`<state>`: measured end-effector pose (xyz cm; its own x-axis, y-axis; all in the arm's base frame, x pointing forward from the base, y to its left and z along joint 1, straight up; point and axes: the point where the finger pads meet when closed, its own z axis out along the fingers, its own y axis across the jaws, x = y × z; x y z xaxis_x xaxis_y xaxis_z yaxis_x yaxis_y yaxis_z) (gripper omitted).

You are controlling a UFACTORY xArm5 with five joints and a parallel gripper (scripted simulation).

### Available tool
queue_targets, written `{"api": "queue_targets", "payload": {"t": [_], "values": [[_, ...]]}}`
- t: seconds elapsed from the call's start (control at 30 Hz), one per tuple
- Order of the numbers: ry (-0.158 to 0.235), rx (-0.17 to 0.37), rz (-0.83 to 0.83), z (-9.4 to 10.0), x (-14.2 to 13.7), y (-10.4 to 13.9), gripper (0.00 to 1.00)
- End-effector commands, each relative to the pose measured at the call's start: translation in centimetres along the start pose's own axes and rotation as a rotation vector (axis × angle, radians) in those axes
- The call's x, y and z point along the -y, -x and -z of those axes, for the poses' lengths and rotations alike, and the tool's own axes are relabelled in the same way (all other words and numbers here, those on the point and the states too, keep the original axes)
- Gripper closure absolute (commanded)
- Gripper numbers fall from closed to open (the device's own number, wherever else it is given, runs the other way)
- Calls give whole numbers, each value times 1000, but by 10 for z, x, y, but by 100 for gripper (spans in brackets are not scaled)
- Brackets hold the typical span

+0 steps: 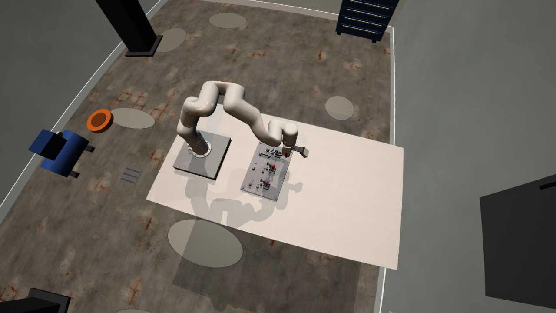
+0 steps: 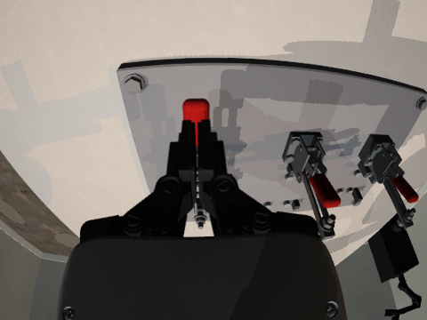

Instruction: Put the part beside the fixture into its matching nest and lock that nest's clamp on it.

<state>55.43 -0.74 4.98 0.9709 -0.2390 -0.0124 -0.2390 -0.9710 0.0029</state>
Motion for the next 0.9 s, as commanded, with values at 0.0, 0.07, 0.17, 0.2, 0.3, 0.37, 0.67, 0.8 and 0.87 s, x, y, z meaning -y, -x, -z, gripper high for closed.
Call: {"api": "queue_targets", "payload": {"t": [0.0, 0.07, 0.17, 0.2, 0.3, 0.37, 0.67, 0.8, 0.87], "values": [[-1, -4, 0, 2, 0, -1, 100], [-1, -4, 0, 2, 0, -1, 100], [-1, -4, 0, 2, 0, -1, 100], [-1, -4, 0, 2, 0, -1, 100], [-1, -4, 0, 2, 0, -1, 100], [-1, -4, 0, 2, 0, -1, 100], [-1, -4, 0, -5, 1, -2, 100], [-1, -4, 0, -8, 1, -3, 100], [-1, -4, 0, -9, 1, -3, 100]]}}
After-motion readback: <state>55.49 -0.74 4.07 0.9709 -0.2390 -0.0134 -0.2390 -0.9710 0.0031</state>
